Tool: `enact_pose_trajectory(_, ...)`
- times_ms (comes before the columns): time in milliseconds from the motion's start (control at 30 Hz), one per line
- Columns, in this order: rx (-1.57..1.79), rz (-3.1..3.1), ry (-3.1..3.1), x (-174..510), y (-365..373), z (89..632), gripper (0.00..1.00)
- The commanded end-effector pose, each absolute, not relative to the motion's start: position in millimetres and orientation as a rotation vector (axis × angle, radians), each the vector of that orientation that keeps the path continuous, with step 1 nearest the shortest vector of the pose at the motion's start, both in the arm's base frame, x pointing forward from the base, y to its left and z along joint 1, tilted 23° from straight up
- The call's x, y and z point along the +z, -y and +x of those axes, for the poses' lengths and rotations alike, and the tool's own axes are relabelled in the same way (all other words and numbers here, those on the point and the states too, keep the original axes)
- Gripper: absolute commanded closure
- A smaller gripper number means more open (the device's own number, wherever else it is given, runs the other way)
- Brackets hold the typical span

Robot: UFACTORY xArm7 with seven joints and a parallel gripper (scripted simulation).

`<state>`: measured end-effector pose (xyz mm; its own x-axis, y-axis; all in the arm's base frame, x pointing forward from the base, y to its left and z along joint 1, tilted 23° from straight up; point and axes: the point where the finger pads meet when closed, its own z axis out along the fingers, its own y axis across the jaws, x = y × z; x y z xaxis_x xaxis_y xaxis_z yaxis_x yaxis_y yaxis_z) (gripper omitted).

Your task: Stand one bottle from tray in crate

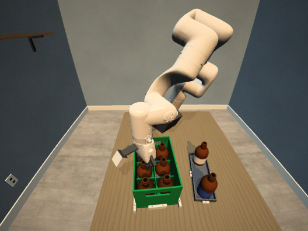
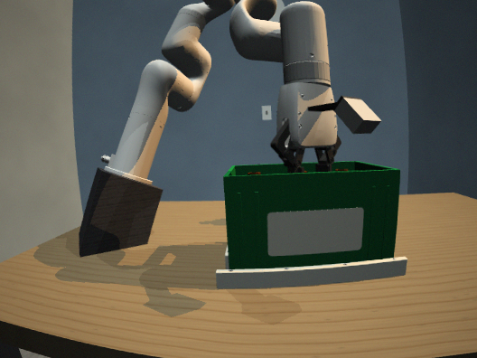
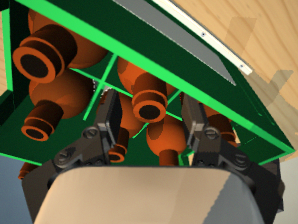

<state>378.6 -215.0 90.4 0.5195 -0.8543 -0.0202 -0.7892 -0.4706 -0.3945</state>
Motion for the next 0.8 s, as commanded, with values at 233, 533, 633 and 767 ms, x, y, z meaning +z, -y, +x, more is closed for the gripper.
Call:
enact_pose_trajectory(233, -0.26, -2.409, -1.363, 91.9, 216.5, 379.1, 0.35)
enact_pose_trajectory(533, -0.26, -2.409, -1.363, 97.3, 217.8, 377.2, 0.35)
enact_pose_trajectory(633, -0.26, -2.409, -1.363, 98.5, 218.1, 376.8, 0.35)
enact_pose_trajectory(767, -0.26, -2.409, -1.363, 104.6, 219.5, 374.6, 0.35)
